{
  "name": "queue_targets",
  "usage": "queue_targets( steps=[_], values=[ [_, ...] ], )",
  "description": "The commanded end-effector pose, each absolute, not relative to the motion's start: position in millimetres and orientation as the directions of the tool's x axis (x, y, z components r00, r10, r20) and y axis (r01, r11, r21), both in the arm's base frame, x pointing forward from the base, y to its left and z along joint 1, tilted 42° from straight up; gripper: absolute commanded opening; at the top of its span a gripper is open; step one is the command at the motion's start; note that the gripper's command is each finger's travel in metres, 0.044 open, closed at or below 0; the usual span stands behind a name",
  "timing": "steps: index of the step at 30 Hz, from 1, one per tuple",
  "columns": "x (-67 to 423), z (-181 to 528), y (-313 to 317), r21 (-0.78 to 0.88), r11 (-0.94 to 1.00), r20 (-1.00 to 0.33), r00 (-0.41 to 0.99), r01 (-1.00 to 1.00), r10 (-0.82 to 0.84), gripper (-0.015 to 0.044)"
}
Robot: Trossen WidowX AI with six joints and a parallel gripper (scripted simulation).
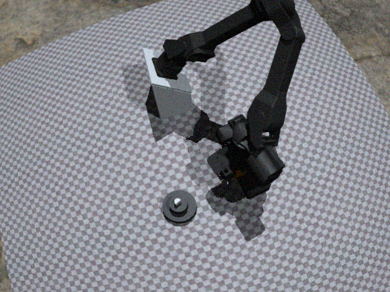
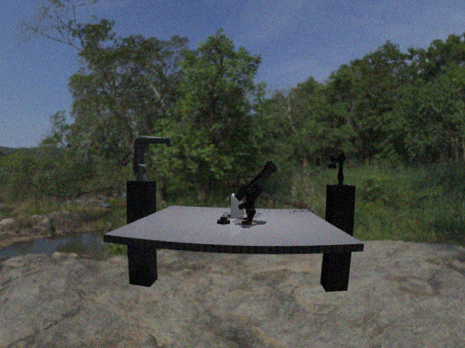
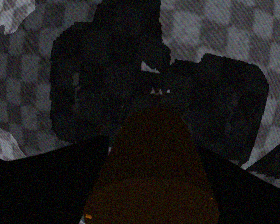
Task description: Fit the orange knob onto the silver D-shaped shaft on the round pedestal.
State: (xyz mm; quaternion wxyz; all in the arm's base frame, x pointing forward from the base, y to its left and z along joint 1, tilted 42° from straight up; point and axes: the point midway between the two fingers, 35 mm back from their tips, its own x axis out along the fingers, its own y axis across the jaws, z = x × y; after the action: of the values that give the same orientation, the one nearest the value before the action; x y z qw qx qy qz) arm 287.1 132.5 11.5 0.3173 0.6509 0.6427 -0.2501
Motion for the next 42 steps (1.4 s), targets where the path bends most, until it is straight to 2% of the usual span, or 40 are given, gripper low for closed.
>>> queue_targets(
  steps=[1, 6, 12, 42],
  values=[
    [287, 11, 132, 0.089, 0.023, -0.736, 0.05, 0.996, 0.675, 0.019],
    [287, 11, 132, 0.089, 0.023, -0.736, 0.05, 0.996, 0.675, 0.0157],
    [288, 12, 131, 0.131, 0.063, -0.742, 0.055, 0.989, 0.668, 0.0],
    [295, 70, 67, 0.106, 0.043, -0.75, 0.051, 0.993, 0.659, 0.0]
  ],
)
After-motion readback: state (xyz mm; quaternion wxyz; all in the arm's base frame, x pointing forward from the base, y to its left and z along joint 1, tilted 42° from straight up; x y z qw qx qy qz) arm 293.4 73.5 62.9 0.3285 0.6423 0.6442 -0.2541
